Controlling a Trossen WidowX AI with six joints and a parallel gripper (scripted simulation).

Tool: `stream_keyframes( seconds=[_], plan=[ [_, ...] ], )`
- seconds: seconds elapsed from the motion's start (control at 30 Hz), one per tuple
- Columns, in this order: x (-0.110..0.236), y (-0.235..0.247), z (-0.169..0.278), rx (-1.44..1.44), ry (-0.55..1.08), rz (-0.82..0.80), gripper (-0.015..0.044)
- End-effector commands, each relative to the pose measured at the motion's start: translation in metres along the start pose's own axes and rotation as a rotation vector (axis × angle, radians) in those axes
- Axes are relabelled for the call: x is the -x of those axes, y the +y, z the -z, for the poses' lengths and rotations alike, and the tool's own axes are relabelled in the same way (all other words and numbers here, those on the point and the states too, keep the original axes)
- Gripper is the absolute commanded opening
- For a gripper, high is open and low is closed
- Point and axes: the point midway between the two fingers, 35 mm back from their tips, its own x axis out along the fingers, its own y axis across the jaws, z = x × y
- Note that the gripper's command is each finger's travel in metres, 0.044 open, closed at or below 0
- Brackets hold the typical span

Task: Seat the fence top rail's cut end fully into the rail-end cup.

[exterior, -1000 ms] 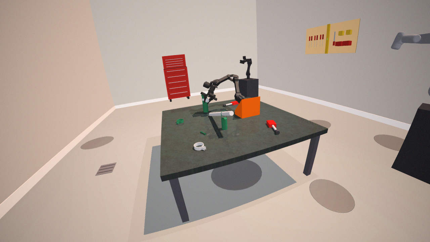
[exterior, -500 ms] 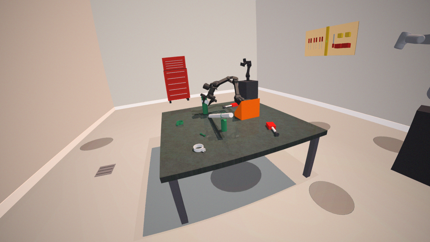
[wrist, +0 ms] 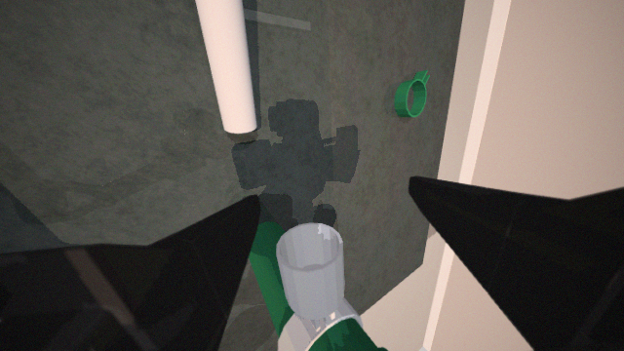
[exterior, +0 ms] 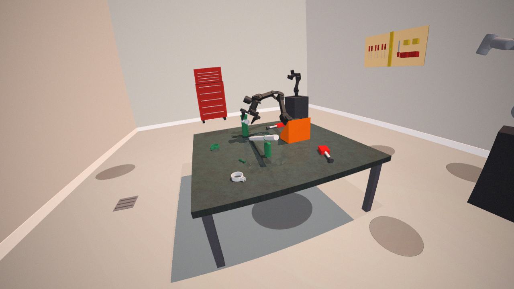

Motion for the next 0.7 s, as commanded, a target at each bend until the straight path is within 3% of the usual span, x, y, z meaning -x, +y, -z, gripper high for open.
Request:
stream_keyframes(
  seconds=[0.0, 0.67],
  plan=[
    [0.0, 0.0, -0.001, -0.011, -0.001, -0.001, 0.044],
    [0.057, -0.026, -0.095, -1.249, 0.068, -0.031, 0.044]
  ],
)
